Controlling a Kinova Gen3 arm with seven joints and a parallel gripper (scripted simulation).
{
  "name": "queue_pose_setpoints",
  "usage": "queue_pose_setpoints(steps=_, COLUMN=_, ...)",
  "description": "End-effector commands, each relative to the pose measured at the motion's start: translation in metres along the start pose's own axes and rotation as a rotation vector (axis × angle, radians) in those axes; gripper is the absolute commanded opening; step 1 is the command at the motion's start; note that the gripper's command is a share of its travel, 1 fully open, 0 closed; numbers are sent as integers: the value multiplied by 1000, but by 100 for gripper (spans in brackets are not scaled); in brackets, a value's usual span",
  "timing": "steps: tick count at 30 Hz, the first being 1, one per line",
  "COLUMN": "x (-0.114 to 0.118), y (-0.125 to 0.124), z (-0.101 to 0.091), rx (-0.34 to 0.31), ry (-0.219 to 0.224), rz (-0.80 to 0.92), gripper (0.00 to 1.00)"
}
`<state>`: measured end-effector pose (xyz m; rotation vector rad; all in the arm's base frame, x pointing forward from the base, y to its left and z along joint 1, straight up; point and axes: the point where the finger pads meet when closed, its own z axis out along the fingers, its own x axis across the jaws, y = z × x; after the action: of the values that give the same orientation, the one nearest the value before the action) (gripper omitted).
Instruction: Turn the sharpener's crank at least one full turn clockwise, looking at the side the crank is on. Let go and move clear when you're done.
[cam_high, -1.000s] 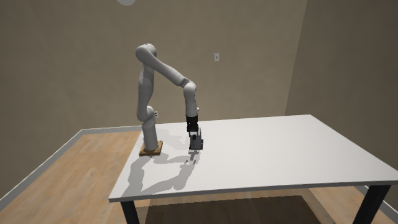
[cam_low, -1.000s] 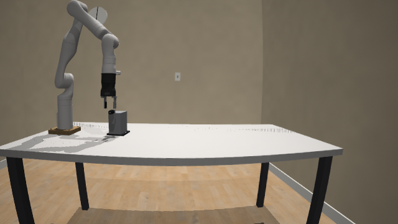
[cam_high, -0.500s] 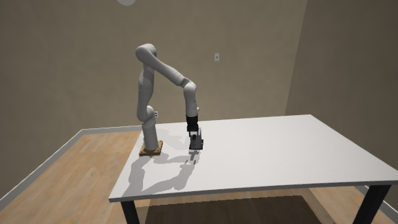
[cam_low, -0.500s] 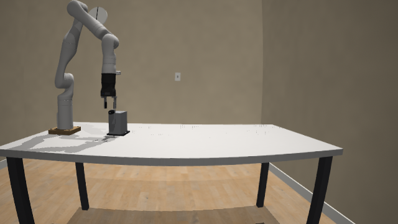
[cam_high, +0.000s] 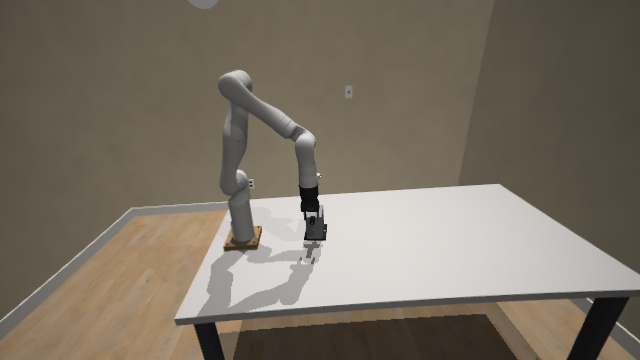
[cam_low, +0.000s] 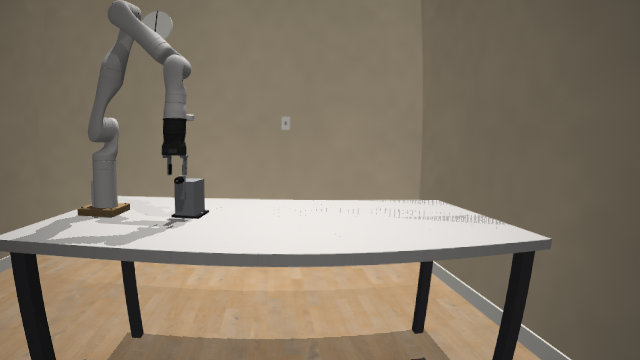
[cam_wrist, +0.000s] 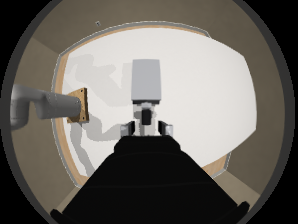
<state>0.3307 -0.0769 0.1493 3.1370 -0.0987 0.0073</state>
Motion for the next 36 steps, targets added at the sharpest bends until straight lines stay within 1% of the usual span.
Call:
queue_pose_setpoints(steps=1, x=0, y=0, z=1, rx=0, ry=1, rz=0, gripper=97)
queue_pose_setpoints(steps=36, x=0, y=0, z=30, rx=0, ry=1, rz=0, gripper=97)
